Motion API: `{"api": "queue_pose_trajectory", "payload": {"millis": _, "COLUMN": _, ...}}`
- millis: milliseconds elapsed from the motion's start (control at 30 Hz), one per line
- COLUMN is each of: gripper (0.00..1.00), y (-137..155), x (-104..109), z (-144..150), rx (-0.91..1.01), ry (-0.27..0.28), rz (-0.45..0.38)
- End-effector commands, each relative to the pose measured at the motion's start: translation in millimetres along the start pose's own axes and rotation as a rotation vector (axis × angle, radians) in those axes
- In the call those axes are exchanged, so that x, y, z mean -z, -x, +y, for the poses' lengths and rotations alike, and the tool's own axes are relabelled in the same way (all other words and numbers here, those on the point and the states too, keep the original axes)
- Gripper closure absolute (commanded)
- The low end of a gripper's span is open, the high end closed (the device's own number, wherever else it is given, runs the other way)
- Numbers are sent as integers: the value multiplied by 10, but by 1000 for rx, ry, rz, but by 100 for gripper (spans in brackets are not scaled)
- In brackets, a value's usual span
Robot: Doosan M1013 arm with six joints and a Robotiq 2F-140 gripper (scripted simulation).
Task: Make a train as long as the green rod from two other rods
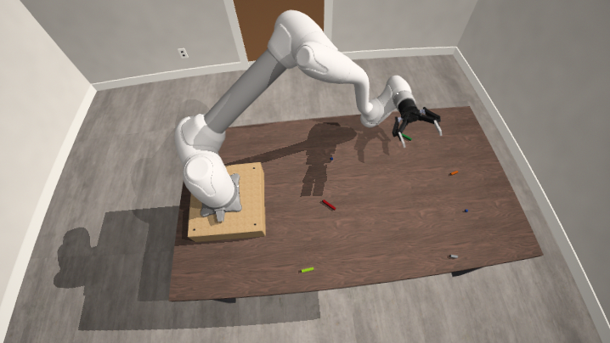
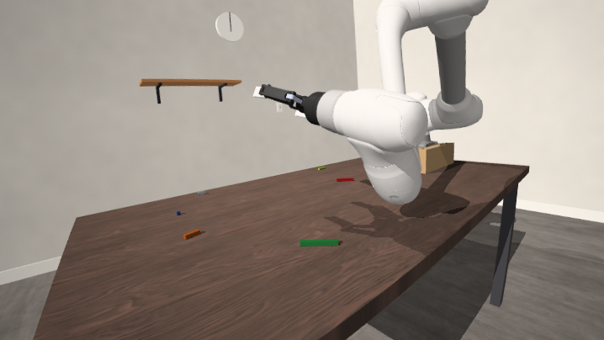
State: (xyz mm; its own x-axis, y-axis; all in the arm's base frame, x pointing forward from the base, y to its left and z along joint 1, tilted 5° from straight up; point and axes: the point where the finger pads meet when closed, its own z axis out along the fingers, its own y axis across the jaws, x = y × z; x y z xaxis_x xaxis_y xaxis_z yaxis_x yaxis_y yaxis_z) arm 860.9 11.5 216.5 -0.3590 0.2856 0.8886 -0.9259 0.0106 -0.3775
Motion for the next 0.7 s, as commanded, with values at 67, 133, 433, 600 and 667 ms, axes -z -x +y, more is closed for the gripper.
{"api": "queue_pose_trajectory", "payload": {"millis": 67, "gripper": 0, "y": -2, "x": -1, "z": -1, "rx": 0, "ry": 0, "rz": 0}}
{"api": "queue_pose_trajectory", "payload": {"millis": 133, "gripper": 0, "y": 0, "x": -3, "z": 1, "rx": 3, "ry": 0, "rz": -1}}
{"api": "queue_pose_trajectory", "payload": {"millis": 433, "gripper": 0, "y": 113, "x": -146, "z": 105, "rx": 184, "ry": 14, "rz": -65}}
{"api": "queue_pose_trajectory", "payload": {"millis": 600, "gripper": 0, "y": 206, "x": -253, "z": 206, "rx": 332, "ry": 20, "rz": -121}}
{"api": "queue_pose_trajectory", "payload": {"millis": 667, "gripper": 0, "y": 285, "x": -336, "z": 301, "rx": 456, "ry": 21, "rz": -169}}
